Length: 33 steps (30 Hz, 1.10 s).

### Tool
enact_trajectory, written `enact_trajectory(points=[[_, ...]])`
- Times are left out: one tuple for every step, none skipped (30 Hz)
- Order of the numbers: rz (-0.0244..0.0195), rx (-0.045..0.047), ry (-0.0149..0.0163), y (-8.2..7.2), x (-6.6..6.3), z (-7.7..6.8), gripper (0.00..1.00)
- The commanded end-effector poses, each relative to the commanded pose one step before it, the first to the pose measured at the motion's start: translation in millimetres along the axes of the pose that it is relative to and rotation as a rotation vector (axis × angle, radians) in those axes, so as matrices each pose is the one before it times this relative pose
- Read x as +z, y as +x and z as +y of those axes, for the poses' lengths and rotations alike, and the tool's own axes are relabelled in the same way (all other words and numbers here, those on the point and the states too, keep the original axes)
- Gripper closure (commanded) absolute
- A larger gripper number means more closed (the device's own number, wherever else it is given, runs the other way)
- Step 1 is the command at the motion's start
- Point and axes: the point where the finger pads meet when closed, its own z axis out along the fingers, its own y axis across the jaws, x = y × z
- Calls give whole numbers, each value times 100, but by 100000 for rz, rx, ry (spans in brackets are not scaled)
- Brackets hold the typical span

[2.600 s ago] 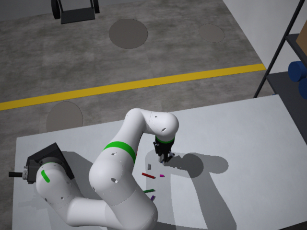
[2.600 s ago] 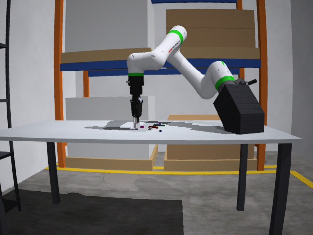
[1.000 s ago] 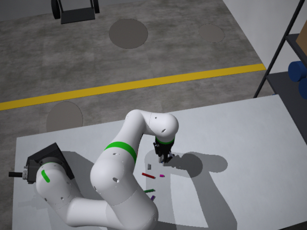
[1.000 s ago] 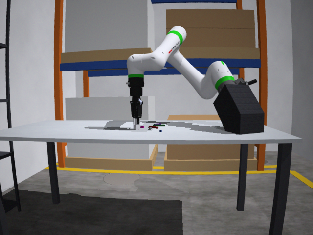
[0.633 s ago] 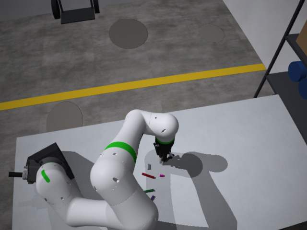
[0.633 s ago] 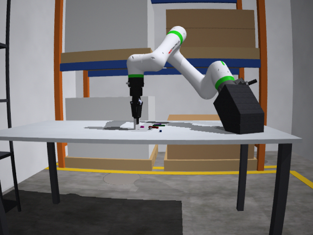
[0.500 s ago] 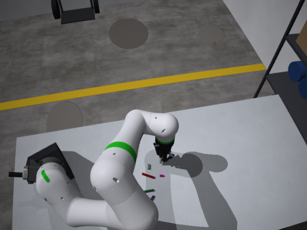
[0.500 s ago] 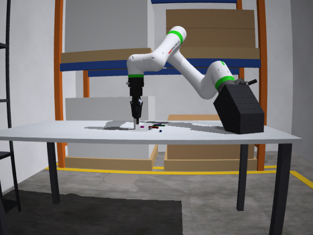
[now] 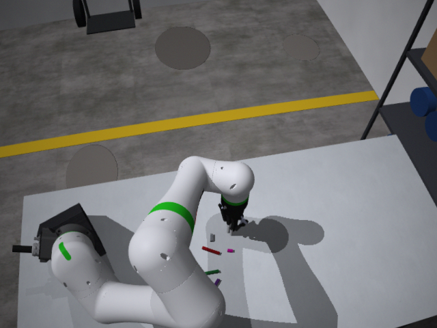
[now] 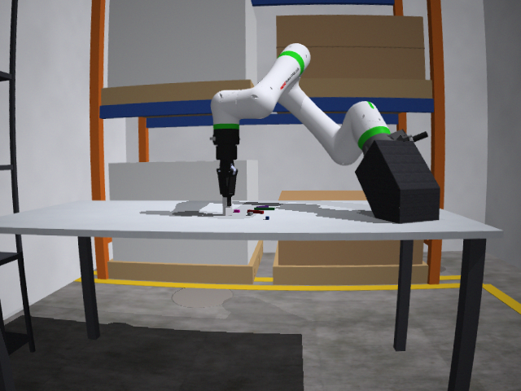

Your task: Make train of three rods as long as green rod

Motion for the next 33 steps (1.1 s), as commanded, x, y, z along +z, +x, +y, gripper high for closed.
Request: enact_trajectory(points=[[-34,0,-2,-18,-15,5,97],[0,0,0,0,0,0,97],[0,0,0,0,0,0,97],[0,0,0,0,0,0,97],[0,0,0,0,0,0,97],[0,0,0,0,-6,0,97],[0,0,1,0,-41,0,97],[0,0,1,0,-103,0,97],[0,0,0,0,-183,0,97],[0,0,0,0,-274,0,97],[0,0,-1,0,-369,0,97],[0,0,1,0,-464,0,97],[0,0,-1,0,-552,0,97],[0,1,1,0,-631,-1,97],[0,0,0,0,-696,0,97],[0,0,-1,0,-744,0,97],[0,0,1,0,-773,0,97],[0,0,0,0,0,0,97],[0,0,0,0,0,0,97],[0,0,0,0,-780,0,97],[0,0,0,0,-767,0,97],[0,0,0,0,-731,0,97],[0,0,0,0,-675,0,97],[0,0,-1,0,-601,0,97],[0,0,0,0,-511,0,97],[0,0,0,0,-412,0,97],[0,0,0,0,-308,0,97],[0,0,0,0,-207,0,97],[0,0,-1,0,-117,0,97],[0,0,-1,0,-47,0,97],[0,0,0,0,-7,0,97],[0,0,0,0,0,0,97],[0,0,0,0,0,0,97]])
